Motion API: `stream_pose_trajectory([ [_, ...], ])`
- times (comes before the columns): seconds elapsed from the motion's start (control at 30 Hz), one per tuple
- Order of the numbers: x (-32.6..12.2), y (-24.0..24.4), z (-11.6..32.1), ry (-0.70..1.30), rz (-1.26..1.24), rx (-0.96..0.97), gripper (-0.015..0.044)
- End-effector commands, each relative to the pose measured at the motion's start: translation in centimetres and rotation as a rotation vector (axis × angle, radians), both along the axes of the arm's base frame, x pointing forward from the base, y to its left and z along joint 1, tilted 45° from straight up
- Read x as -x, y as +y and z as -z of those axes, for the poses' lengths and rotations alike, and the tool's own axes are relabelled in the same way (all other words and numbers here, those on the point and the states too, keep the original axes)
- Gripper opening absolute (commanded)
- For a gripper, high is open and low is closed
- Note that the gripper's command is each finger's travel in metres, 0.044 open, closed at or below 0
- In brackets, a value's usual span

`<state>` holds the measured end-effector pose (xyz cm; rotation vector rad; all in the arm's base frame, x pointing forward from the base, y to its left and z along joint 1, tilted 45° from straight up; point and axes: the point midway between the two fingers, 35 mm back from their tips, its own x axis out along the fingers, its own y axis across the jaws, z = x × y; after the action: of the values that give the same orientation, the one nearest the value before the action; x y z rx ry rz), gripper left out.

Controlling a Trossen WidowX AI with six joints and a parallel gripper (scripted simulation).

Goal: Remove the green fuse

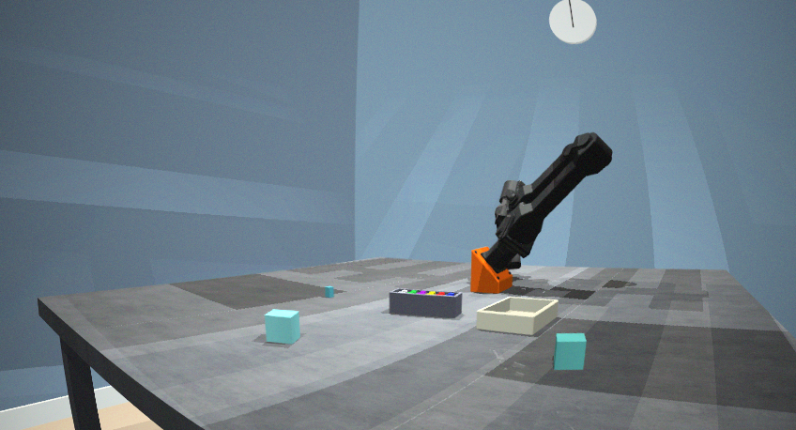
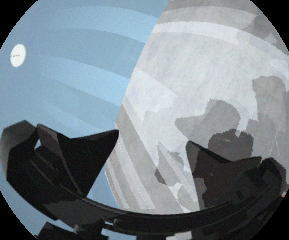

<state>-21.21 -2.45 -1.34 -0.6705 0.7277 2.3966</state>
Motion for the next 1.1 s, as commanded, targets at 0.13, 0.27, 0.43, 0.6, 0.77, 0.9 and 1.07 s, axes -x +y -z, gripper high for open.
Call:
stream_pose_trajectory([
  [0.13,0.2,-2.2,-1.9,-0.003,0.001,0.003,0.0400],
  [0.27,0.1,-3.0,-3.0,-0.001,0.000,0.002,0.0400],
  [0.43,0.1,-3.2,-2.6,-0.016,-0.020,-0.004,0.0374],
  [0.6,-2.0,-10.2,-1.1,-0.267,-0.464,-0.167,0.0242],
  [0.77,-7.4,-17.0,0.3,-0.508,-0.994,-0.384,0.0111],
  [0.9,-13.5,-20.7,1.2,-0.671,-1.435,-0.577,0.0068],
  [1.07,-22.0,-22.6,1.7,-0.831,-1.963,-0.811,0.0068],
])
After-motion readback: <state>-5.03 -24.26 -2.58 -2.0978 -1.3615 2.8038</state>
